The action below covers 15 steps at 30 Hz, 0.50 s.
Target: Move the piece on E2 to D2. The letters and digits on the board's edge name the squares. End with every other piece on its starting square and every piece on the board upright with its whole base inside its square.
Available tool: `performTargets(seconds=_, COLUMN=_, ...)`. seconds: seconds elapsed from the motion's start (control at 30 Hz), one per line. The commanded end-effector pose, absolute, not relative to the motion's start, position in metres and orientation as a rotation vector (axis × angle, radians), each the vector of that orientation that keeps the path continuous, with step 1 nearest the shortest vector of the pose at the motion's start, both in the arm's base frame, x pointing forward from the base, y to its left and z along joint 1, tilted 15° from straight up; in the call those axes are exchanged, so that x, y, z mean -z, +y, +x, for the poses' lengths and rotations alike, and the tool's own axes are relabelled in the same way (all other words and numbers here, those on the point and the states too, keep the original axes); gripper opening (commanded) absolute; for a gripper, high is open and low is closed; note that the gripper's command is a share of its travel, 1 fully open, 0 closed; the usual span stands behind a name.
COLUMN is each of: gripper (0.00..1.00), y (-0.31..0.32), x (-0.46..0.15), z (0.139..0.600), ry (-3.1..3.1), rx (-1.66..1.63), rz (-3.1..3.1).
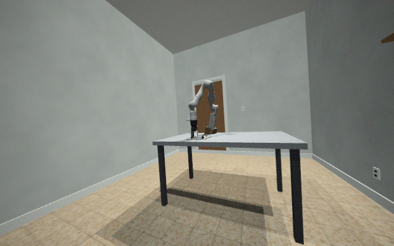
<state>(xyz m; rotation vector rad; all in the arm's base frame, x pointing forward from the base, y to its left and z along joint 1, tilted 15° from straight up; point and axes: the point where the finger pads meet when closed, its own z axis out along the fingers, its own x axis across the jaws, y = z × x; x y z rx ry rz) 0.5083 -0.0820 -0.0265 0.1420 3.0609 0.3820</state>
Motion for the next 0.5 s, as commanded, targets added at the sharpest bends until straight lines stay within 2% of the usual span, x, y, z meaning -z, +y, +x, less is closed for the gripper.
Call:
performTargets(seconds=0.0, gripper=0.00, y=-0.085, x=0.012, z=0.512, ry=3.048, rx=-0.379, rz=0.139)
performTargets(seconds=0.27, gripper=0.00, y=-0.098, x=-0.042, z=0.508, ry=3.048, rx=-0.379, rz=0.139)
performTargets(seconds=0.47, gripper=0.00, y=-0.102, x=-0.056, z=0.507, ry=3.048, rx=-0.379, rz=0.139)
